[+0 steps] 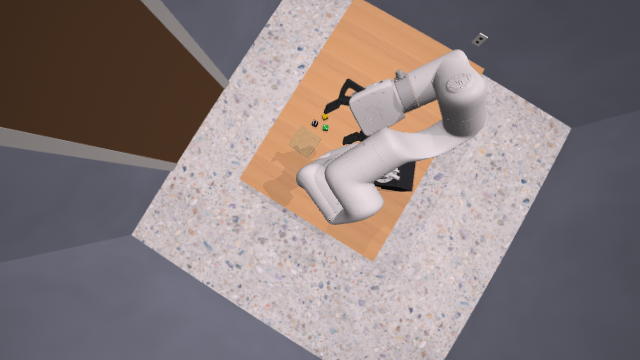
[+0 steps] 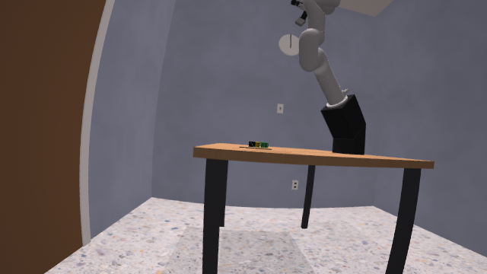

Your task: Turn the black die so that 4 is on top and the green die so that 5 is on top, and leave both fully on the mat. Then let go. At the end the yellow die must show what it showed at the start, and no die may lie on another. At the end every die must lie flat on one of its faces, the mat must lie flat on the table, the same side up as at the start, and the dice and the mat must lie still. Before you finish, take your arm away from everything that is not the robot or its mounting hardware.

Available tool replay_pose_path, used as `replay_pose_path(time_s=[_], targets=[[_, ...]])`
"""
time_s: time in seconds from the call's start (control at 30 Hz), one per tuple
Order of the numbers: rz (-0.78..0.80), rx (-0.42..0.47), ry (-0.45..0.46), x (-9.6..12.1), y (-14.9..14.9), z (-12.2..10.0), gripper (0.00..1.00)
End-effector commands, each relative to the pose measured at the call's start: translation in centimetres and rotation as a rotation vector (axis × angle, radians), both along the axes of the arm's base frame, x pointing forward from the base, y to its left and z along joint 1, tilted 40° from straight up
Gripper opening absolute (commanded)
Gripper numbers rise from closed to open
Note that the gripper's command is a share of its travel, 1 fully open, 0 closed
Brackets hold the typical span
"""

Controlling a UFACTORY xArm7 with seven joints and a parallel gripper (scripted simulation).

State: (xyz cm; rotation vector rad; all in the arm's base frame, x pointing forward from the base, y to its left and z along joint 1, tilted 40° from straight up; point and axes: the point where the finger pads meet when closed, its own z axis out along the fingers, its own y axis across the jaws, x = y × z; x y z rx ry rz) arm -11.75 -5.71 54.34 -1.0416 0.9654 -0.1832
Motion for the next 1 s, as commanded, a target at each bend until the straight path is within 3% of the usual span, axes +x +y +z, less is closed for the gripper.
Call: replay_pose_path(time_s=[0.0, 0.27, 0.5, 0.6, 0.67, 0.73, 0.77, 0.83, 0.87, 0.93, 0.97], targets=[[-0.001, -0.001, 0.001, 0.0, 0.0, 0.0, 1.00], [-0.009, 0.011, 0.030, 1.5, -1.4, 0.1, 1.00], [-0.047, 0.072, 0.150, 8.3, -6.7, -0.1, 1.00], [-0.047, 0.072, 0.150, 8.3, -6.7, -0.1, 1.00], [-0.069, 0.110, 0.212, 12.0, -9.2, -0.6, 1.00], [-0.069, 0.110, 0.212, 12.0, -9.2, -0.6, 1.00], [-0.082, 0.132, 0.246, 14.2, -10.5, -1.0, 1.00], [-0.082, 0.132, 0.246, 14.2, -10.5, -1.0, 1.00], [-0.096, 0.157, 0.284, 16.4, -11.8, -1.5, 1.00], [-0.096, 0.157, 0.284, 16.4, -11.8, -1.5, 1.00], [-0.111, 0.184, 0.323, 18.9, -13.1, -2.2, 1.00]])
